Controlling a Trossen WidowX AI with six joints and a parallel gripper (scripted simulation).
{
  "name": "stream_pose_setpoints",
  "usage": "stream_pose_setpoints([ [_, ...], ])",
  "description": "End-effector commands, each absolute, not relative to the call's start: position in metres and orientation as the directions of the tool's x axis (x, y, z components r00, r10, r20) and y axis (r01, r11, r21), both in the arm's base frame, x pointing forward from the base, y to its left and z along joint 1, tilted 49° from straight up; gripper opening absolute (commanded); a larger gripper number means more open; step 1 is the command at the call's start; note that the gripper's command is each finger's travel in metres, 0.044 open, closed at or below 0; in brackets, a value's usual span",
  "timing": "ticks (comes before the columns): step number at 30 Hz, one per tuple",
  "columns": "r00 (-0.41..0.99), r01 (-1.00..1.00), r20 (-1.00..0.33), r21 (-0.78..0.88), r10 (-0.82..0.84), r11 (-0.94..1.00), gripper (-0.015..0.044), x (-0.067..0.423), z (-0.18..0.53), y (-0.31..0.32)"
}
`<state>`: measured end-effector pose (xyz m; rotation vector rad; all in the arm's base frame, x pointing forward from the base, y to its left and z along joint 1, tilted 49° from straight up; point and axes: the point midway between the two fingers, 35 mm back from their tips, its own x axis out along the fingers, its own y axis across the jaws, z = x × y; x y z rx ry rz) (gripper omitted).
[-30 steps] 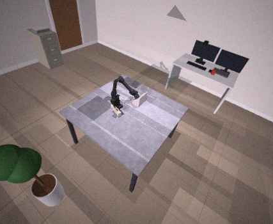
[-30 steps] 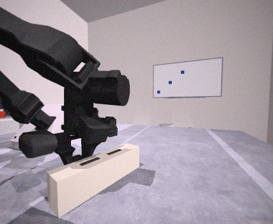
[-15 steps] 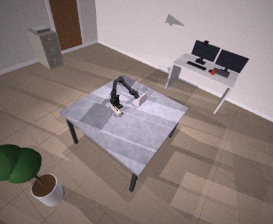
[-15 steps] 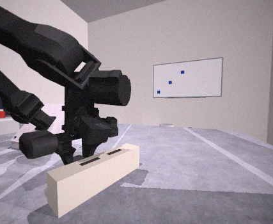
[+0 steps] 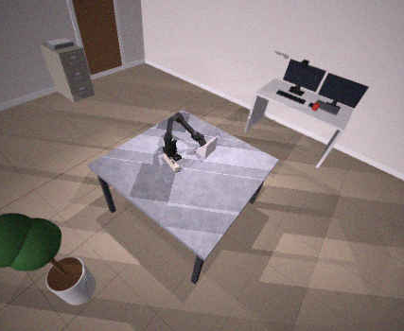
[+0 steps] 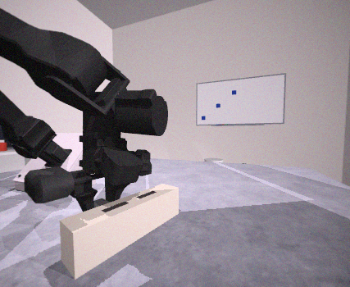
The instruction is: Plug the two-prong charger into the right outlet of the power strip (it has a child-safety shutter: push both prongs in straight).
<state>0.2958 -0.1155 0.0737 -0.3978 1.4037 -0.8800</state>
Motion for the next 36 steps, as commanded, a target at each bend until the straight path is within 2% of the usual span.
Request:
stream_pose_setpoints([
  [1, -0.048, 0.318, -0.676, -0.708, -0.735, 0.63, 0.0, 0.3026, 0.077, -0.1171],
  [36, -0.048, 0.318, -0.676, -0.708, -0.735, 0.63, 0.0, 0.3024, 0.0795, -0.1153],
])
